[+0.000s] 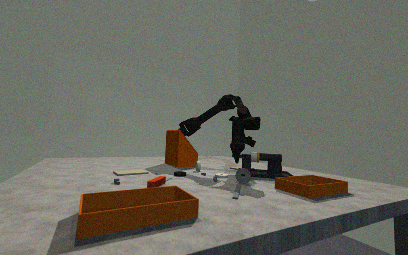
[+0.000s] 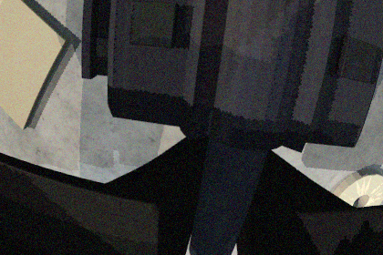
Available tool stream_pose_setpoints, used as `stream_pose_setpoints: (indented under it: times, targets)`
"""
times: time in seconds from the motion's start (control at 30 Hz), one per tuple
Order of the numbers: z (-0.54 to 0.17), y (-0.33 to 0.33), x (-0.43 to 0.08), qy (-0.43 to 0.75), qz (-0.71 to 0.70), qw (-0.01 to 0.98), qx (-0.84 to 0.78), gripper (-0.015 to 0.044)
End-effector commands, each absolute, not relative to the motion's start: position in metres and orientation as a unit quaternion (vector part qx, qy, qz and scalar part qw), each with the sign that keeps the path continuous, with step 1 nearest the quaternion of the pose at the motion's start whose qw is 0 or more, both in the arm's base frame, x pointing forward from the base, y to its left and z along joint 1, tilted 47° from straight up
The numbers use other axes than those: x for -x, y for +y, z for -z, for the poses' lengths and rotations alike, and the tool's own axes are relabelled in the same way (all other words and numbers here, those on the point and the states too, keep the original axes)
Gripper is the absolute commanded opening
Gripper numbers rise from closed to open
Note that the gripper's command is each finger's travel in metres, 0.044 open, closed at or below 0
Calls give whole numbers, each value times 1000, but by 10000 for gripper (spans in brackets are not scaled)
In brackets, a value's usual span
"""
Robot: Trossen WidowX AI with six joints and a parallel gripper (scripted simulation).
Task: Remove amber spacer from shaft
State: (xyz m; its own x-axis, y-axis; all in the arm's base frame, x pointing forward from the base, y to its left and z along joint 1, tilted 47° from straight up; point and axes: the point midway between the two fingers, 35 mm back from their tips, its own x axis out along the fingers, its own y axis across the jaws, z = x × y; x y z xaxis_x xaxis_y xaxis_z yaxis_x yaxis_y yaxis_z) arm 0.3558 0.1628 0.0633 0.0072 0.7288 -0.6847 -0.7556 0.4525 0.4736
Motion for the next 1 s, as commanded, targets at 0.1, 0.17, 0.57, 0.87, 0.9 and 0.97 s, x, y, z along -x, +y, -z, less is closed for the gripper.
stream_pose_setpoints:
  times: [0.1,0.17,0.57,0.87,0.9,0.97]
  targets:
    - [-62,162,-354,472,-523,709,14,0]
    - [-62,161,-353,472,-523,709,14,0]
    - [-57,157,-348,472,-523,709,14,0]
    - [-54,155,-344,472,-523,709,14,0]
    - [-55,155,-345,472,-523,709,14,0]
    - [-55,155,-345,472,-523,709,14,0]
